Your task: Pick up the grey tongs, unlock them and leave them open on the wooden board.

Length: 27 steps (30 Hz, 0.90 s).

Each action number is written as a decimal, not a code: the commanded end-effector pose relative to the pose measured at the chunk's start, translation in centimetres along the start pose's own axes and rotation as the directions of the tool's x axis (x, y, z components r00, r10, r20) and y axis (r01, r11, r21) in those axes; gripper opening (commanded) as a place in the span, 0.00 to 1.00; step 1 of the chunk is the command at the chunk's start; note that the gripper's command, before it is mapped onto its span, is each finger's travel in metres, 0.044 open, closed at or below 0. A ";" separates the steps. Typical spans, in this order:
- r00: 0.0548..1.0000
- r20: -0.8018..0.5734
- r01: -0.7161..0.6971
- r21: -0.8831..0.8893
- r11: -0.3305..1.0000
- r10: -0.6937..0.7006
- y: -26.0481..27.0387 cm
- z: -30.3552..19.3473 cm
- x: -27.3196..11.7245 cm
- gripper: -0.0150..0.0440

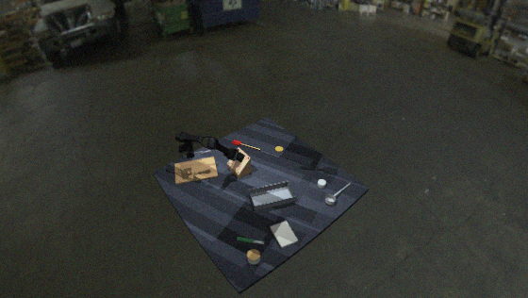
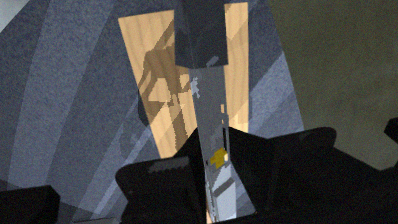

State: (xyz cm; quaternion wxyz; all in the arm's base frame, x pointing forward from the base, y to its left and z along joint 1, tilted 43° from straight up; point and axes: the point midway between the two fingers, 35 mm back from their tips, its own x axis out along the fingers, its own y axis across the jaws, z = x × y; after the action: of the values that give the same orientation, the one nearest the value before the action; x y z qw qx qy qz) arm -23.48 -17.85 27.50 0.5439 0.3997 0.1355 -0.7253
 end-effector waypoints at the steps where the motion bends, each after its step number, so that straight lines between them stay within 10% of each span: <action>1: 1.000 -0.007 0.001 0.007 1.000 -0.001 -0.2 -0.1 0.8 0.00; 27: 1.000 -0.008 0.001 0.006 1.000 -0.001 -0.5 0.1 5.0 0.00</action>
State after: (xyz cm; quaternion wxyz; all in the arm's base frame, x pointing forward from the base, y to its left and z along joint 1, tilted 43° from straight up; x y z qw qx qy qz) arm -24.31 -20.79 24.34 0.5441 0.4007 0.1364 -0.7245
